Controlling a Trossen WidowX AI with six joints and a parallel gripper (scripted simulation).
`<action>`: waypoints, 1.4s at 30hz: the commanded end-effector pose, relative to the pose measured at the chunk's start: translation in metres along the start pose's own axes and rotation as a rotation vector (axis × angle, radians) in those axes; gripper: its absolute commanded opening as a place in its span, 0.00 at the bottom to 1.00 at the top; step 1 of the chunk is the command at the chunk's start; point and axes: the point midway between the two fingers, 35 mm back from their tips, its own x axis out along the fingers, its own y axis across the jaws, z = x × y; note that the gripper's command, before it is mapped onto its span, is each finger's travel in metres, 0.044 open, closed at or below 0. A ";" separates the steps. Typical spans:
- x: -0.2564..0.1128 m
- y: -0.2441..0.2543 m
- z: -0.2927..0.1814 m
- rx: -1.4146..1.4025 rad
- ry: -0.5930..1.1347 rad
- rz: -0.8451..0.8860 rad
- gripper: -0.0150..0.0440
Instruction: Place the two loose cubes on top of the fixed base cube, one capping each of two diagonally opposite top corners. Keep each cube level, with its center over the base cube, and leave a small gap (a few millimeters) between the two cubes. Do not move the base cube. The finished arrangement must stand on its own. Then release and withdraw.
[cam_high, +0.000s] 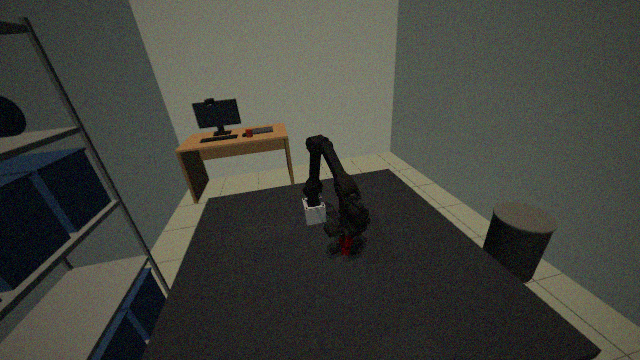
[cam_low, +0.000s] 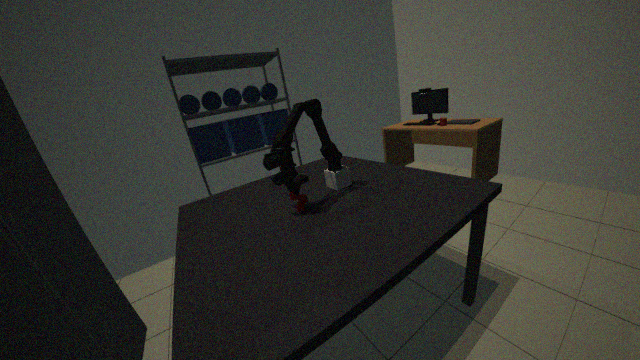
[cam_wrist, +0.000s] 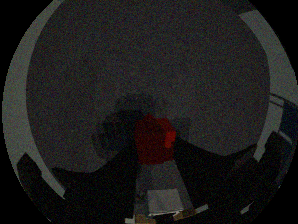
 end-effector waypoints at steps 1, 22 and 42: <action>0.002 0.000 0.000 0.006 0.002 -0.003 0.43; 0.032 0.000 0.001 -0.003 0.002 -0.003 0.43; 0.033 0.000 0.001 -0.003 0.002 -0.003 0.43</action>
